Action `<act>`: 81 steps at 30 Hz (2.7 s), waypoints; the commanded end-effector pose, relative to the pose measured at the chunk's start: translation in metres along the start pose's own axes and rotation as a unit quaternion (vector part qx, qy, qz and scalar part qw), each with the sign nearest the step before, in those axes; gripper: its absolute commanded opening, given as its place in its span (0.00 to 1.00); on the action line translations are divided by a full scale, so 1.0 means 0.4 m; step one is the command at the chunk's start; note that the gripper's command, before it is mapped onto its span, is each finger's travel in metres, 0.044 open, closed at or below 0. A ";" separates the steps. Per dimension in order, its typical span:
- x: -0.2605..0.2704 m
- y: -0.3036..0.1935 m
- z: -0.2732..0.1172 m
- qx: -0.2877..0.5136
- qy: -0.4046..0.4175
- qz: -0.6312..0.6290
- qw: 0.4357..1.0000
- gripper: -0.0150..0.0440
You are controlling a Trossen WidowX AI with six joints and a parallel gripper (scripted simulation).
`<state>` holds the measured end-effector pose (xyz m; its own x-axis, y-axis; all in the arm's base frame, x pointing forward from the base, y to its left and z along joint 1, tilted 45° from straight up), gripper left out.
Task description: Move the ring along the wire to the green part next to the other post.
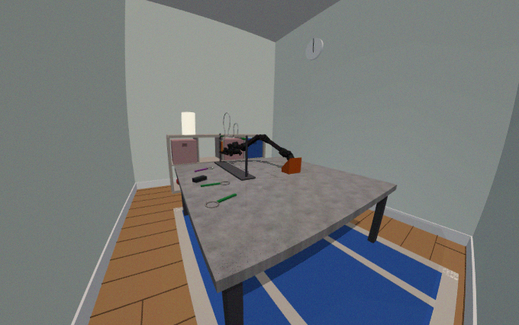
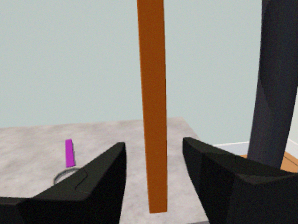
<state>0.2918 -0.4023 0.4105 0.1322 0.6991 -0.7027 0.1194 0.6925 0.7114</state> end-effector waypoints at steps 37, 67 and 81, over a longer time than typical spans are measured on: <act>0.001 0.003 0.011 -0.001 0.000 -0.001 1.000 0.00; 0.010 0.051 0.011 -0.001 0.000 0.002 1.000 0.00; 0.019 0.061 -0.011 0.033 -0.001 0.002 0.999 0.00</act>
<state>0.2968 -0.3853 0.4198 0.1315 0.7072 -0.6947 0.1444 0.6797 0.7192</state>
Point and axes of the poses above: the point midway between the two fingers, 35 mm back from their tips, its own z axis out along the fingers, its own x axis across the jaws, y = z × x, the point moved 5 cm from there along -z, back along the fingers, and after that the axes turned 2 degrees about z, right-handed, at the moved point
